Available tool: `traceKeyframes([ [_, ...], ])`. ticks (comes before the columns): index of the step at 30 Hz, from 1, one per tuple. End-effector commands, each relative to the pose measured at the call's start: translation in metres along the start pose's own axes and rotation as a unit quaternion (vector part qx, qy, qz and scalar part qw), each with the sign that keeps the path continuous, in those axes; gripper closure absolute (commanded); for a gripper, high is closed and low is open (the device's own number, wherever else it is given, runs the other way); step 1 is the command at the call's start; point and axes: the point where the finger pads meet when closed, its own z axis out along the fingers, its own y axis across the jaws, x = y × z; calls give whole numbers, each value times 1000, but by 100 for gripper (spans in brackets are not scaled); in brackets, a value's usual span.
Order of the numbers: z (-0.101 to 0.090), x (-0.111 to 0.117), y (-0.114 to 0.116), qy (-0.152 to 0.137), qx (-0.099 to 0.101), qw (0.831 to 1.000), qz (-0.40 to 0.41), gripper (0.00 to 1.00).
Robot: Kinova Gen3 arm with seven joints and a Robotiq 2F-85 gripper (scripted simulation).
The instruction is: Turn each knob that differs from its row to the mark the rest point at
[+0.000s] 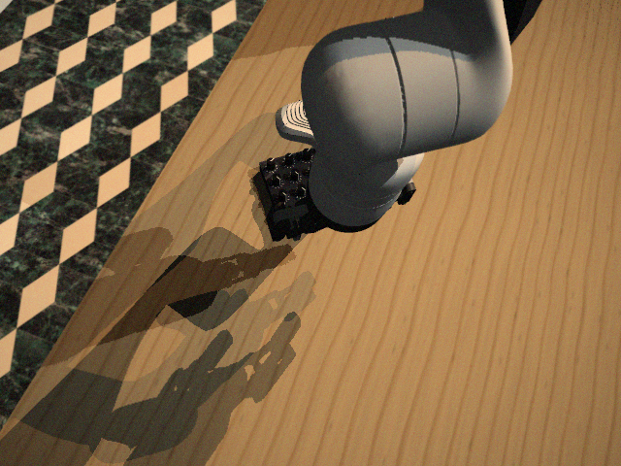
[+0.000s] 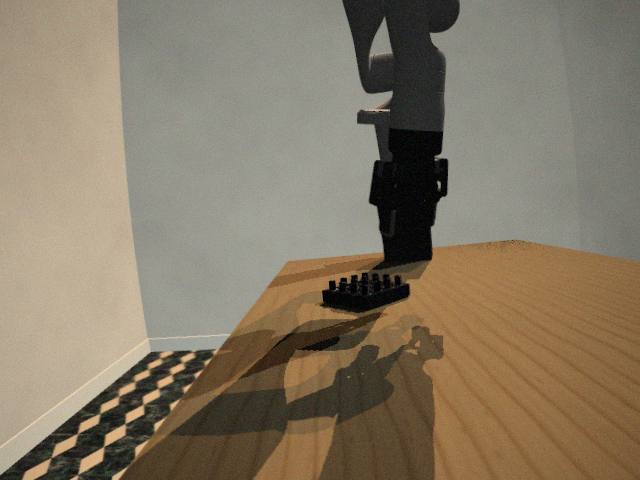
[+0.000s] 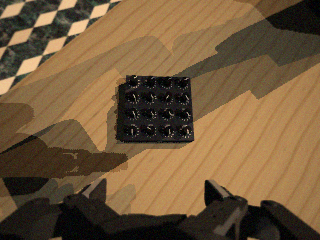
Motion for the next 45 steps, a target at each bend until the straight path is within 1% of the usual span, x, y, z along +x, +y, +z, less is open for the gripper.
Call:
traceKeyframes([
  [1, 2, 2, -2, 0, 1, 1000, -5, 0],
  [2, 8, 7, -6, 0, 10, 1000, -28, 0],
  [10, 7, 6, -6, -1, 10, 1000, -28, 0],
  [11, 14, 11, -10, 0, 18, 999, -52, 0],
  [18, 12, 10, -11, -1, 19, 999, -51, 0],
  [19, 19, 15, -14, 0, 25, 997, -75, 0],
  [27, 17, 15, -15, -2, 26, 997, -75, 0],
  [28, 23, 19, -17, -1, 33, 995, -99, 0],
  [35, 22, 19, -18, -2, 34, 995, -98, 0],
  [36, 27, 23, -21, -1, 40, 992, -122, 0],
  [44, 27, 23, -21, -2, 40, 992, -122, 0],
  [45, 31, 27, -24, -2, 47, 988, -145, 0],
])
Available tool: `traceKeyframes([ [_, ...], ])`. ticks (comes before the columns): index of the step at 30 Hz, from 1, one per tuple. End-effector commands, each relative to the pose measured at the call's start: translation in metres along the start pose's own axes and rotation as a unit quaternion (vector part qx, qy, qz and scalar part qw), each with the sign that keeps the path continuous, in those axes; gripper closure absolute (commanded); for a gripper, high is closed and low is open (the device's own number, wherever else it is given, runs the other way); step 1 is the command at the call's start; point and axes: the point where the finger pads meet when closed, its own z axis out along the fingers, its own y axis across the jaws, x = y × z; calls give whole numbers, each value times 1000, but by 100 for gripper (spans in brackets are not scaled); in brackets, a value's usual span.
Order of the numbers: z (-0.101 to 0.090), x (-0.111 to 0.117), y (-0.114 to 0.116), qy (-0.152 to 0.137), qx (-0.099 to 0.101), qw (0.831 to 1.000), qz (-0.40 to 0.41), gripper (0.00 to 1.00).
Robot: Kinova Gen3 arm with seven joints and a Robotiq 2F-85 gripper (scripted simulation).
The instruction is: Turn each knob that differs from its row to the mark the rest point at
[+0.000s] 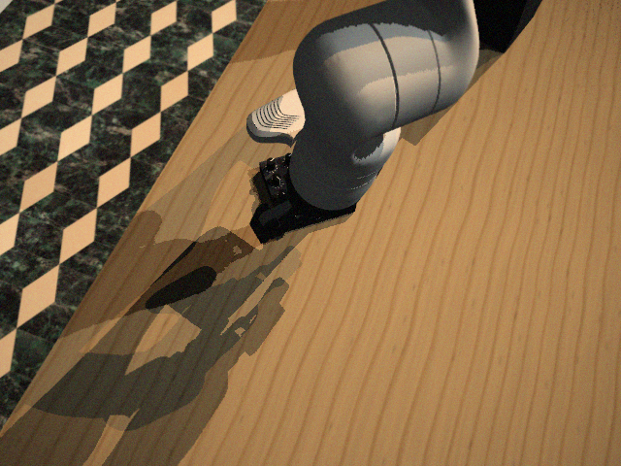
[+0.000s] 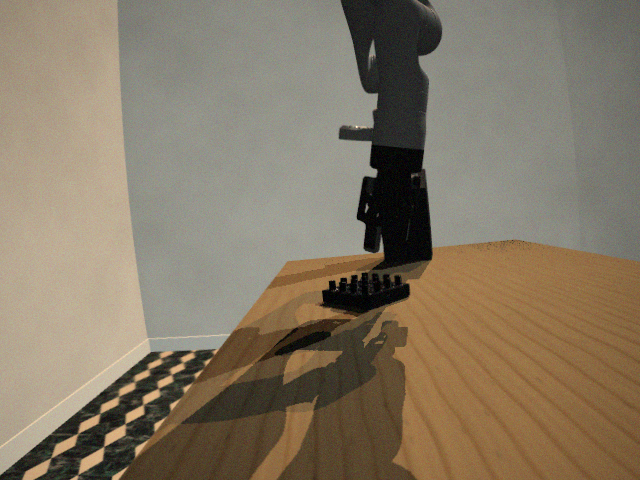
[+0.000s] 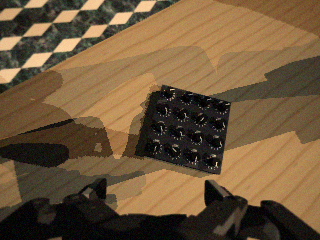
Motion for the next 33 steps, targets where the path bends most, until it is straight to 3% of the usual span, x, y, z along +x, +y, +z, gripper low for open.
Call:
traceKeyframes([
  [1, 5, 6, -1, 0, 6, 1000, -23, 0],
  [33, 15, 18, -4, -2, 23, 995, -92, 0],
])
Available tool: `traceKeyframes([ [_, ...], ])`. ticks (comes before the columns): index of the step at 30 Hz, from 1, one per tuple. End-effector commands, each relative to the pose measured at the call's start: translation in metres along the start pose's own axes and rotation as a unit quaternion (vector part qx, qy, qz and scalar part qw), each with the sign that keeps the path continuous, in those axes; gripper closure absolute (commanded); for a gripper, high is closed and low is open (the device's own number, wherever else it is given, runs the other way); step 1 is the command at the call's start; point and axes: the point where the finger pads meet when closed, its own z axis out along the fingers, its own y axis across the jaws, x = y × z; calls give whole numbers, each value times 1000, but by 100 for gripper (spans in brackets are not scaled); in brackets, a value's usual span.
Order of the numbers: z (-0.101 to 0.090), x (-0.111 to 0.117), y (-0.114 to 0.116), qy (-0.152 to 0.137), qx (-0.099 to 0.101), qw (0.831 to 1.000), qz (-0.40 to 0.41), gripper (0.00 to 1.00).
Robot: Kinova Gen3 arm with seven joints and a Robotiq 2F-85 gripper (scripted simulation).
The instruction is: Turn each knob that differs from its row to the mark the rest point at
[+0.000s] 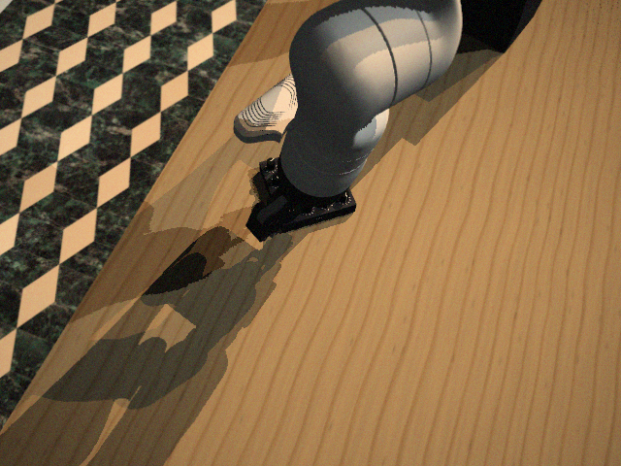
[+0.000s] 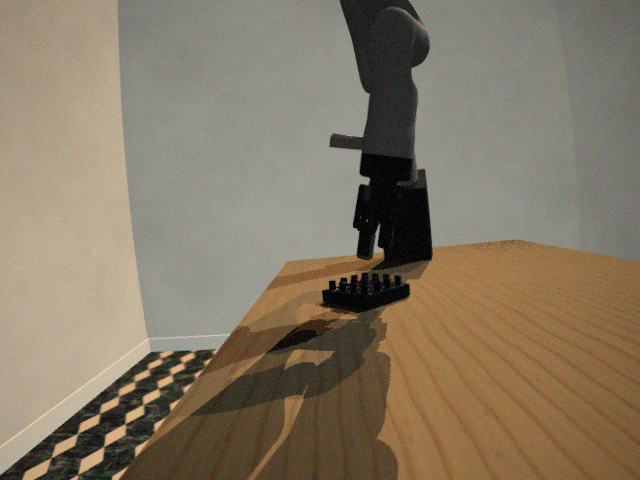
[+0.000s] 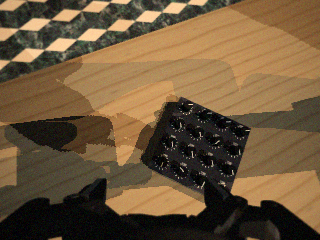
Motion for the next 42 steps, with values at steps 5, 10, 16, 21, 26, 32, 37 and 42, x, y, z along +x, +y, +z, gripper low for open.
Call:
traceKeyframes([
  [5, 4, 5, 1, -1, 5, 1000, -26, 0],
  [10, 7, 9, 2, -2, 10, 999, -48, 0],
  [16, 7, 9, 2, -2, 10, 999, -48, 0],
  [21, 9, 11, 3, -3, 14, 997, -70, 0],
  [26, 9, 11, 3, -3, 14, 997, -70, 0],
  [32, 12, 14, 4, -4, 19, 996, -92, 0],
  [37, 14, 17, 5, -6, 22, 993, -114, 0],
  [42, 14, 17, 5, -6, 22, 993, -114, 0],
])
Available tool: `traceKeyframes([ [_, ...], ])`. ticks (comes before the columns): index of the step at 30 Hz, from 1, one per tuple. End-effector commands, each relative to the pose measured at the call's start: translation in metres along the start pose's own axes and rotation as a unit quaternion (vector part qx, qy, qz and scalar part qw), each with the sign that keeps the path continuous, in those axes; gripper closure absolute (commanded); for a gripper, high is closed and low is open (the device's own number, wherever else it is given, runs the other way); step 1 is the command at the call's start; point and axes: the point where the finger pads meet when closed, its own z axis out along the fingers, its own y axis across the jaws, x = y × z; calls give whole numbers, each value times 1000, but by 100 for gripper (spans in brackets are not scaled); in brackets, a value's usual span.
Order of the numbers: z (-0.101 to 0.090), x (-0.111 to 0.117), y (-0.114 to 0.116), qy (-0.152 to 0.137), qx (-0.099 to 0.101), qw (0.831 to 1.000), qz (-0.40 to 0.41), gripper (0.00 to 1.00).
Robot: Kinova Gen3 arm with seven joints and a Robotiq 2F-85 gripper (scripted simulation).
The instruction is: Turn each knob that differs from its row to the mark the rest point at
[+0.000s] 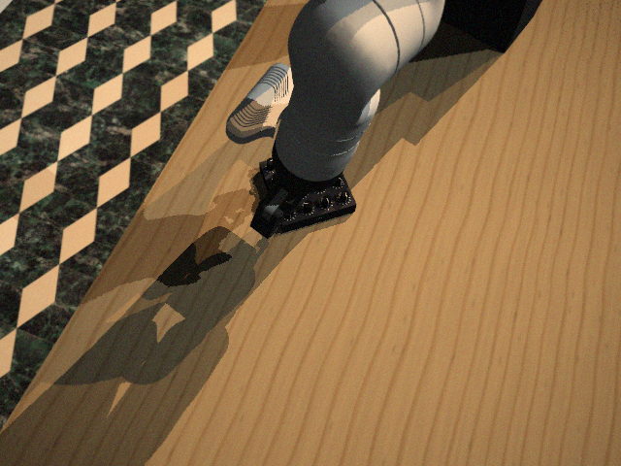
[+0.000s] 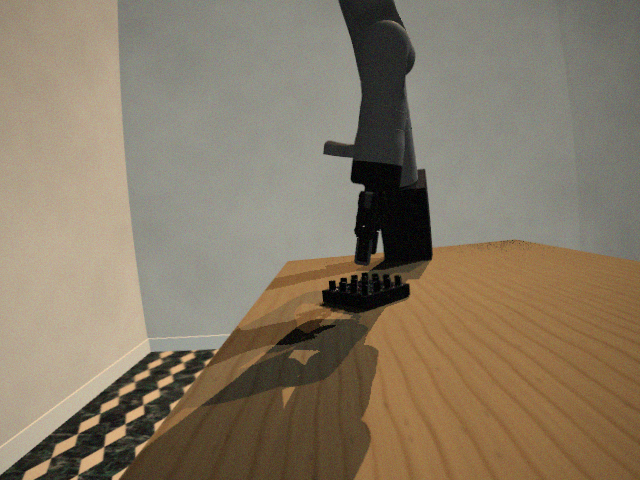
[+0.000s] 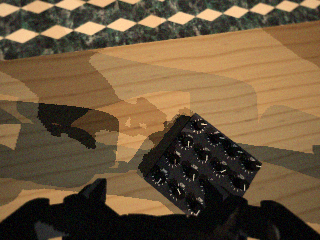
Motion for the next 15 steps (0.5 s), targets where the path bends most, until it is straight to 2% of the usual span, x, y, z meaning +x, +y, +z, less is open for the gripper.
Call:
traceKeyframes([
  [1, 1, 2, 2, 0, -1, 1000, 1, 0],
  [15, 4, 5, 6, -4, 7, 999, -41, 0],
])
